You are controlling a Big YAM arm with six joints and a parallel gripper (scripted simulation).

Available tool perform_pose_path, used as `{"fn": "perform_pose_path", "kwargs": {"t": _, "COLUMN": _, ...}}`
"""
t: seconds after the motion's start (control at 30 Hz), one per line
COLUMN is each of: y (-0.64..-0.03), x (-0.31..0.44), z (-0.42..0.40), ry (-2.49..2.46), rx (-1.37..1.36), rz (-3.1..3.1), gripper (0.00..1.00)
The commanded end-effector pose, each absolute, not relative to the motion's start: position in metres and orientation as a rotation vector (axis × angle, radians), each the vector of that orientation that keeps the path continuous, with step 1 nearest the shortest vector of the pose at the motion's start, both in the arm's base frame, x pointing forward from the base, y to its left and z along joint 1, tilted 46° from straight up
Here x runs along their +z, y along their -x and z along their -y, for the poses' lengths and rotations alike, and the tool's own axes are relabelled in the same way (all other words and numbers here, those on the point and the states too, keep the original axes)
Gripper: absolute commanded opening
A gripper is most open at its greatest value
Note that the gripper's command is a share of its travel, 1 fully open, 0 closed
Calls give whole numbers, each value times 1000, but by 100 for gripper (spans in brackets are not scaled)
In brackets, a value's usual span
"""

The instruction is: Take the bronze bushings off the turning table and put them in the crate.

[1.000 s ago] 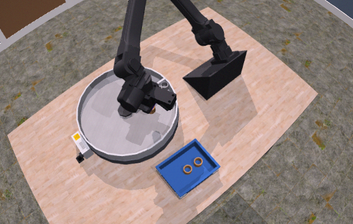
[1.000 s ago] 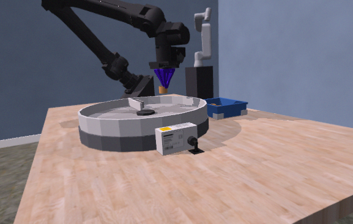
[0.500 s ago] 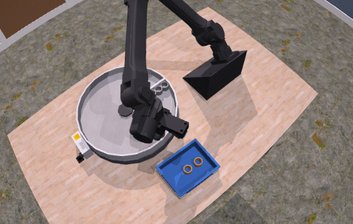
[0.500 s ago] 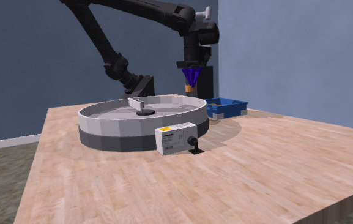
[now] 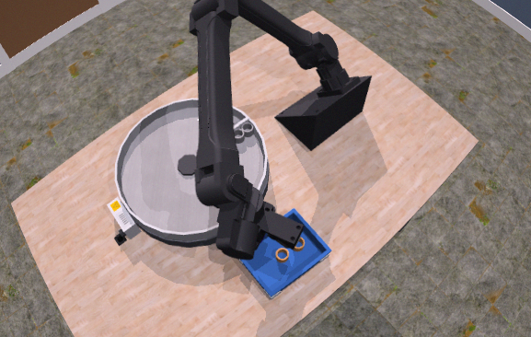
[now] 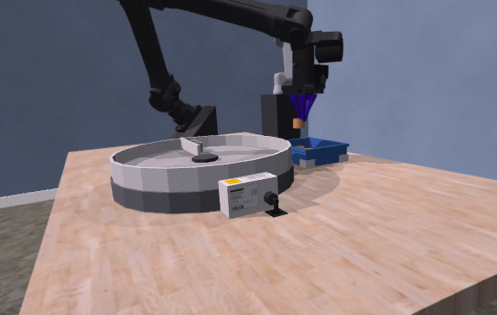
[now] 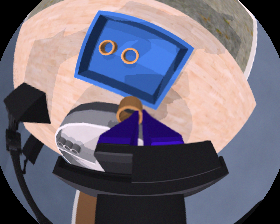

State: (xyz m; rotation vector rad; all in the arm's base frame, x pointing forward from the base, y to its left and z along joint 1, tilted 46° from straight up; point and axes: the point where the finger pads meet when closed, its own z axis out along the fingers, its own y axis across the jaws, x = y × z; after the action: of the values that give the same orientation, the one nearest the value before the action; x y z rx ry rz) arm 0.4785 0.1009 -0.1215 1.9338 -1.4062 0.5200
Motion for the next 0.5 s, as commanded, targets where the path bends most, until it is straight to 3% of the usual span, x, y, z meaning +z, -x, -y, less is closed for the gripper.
{"fn": "perform_pose_path", "kwargs": {"t": 0.0, "y": -495, "x": -120, "z": -146, "ry": -1972, "rx": 581, "rz": 1425, "gripper": 0}}
{"fn": "perform_pose_path", "kwargs": {"t": 0.47, "y": -509, "x": -133, "z": -168, "ry": -1978, "rx": 592, "rz": 1436, "gripper": 0}}
